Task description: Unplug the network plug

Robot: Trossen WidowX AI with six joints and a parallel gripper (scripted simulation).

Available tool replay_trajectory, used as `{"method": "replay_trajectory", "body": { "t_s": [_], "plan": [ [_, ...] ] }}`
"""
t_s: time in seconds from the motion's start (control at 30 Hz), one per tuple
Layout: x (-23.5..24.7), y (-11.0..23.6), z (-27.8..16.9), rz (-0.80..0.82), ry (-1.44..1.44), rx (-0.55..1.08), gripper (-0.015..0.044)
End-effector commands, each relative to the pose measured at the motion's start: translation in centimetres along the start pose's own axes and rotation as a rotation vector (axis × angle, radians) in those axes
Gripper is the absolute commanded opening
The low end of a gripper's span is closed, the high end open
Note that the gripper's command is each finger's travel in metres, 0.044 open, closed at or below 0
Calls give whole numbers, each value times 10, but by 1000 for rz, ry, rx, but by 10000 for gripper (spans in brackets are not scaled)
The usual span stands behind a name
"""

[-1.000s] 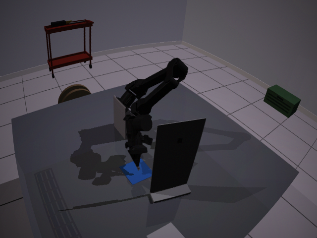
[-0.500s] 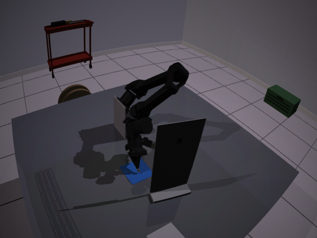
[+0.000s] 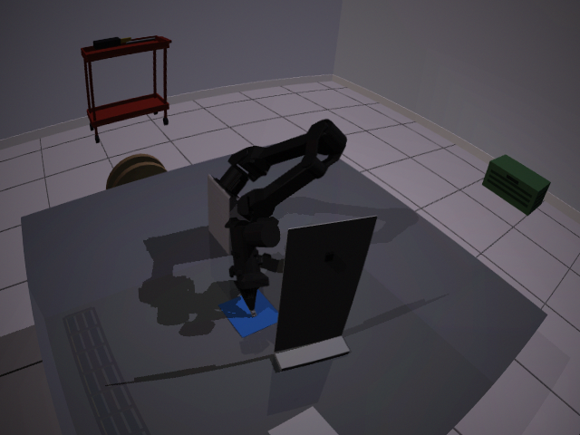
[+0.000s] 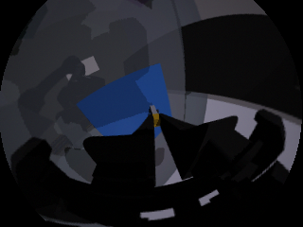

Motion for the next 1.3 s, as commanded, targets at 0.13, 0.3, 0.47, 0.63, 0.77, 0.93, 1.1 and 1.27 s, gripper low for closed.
{"method": "replay_trajectory", "body": {
  "t_s": [0.13,0.3,0.47,0.63,0.77,0.93,1.1,1.27],
  "plan": [
    [0,0,0,0,0,0,26],
    [0,0,0,0,0,0,156],
    [0,0,0,0,0,0,156],
    [-1,5,0,0,0,1,156],
    [-1,10,0,0,0,2,156],
    [-2,16,0,0,0,3,156],
    [-2,21,-1,-1,0,4,156],
    [-2,27,-1,-1,0,4,156]
  ]
}}
Point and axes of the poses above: the point midway between the two fingers, 35 mm back from their tips, its own y axis back along the fingers, its own x axis across the jaws, z = x × y, the point moved 8 cm from there along y, back along the fingers
